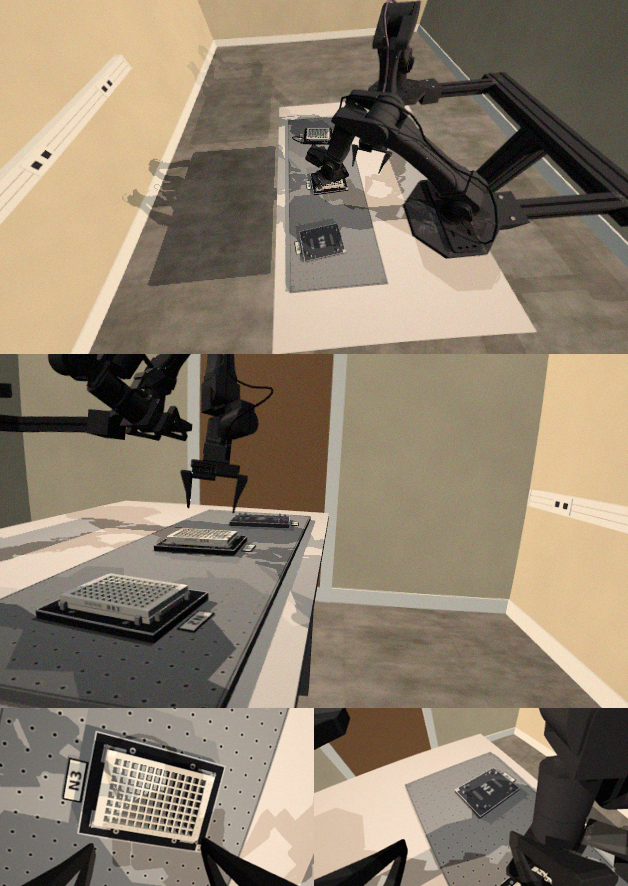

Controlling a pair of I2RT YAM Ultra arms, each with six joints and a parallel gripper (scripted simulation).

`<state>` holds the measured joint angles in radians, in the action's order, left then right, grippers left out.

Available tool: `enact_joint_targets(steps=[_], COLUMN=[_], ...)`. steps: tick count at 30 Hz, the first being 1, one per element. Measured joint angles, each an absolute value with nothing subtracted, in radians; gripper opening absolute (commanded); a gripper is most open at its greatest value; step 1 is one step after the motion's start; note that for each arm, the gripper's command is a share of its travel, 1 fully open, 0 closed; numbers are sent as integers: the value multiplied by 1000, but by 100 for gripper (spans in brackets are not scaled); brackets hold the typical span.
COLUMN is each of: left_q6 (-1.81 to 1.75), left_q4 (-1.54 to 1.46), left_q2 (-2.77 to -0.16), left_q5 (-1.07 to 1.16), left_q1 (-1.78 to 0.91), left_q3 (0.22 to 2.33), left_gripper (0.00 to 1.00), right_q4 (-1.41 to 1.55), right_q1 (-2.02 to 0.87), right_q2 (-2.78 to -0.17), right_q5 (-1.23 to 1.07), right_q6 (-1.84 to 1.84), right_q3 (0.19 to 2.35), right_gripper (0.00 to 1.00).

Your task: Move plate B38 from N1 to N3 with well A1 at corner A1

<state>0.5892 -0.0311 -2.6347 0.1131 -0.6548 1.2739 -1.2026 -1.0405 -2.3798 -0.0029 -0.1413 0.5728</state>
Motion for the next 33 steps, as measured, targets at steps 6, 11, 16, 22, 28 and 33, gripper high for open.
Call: enact_joint_targets(steps=[6, 11, 16, 22, 28, 33], left_q6=[813, 937, 979, 991, 994, 995], left_q4=[49, 91, 107, 110, 111, 112], left_q2=[-2603, -2590, -2590, -2590, -2590, -2590], left_q5=[149, 174, 186, 190, 191, 191], left_q1=[-622, -599, -594, -593, -593, -593], left_q3=[1200, 1157, 1148, 1147, 1147, 1147], left_gripper=[100, 100, 100, 100, 100, 100], right_q4=[-1203, -1203, -1203, -1203, -1203, -1203], right_q1=[-1040, -1040, -1040, -1040, -1040, -1040], right_q2=[-2380, -2380, -2380, -2380, -2380, -2380], right_q5=[-3, -3, -3, -3, -3, -3], right_q6=[-141, -141, -141, -141, -141, -141], right_q3=[573, 573, 573, 573, 573, 573], right_gripper=[100, 100, 100, 100, 100, 100])
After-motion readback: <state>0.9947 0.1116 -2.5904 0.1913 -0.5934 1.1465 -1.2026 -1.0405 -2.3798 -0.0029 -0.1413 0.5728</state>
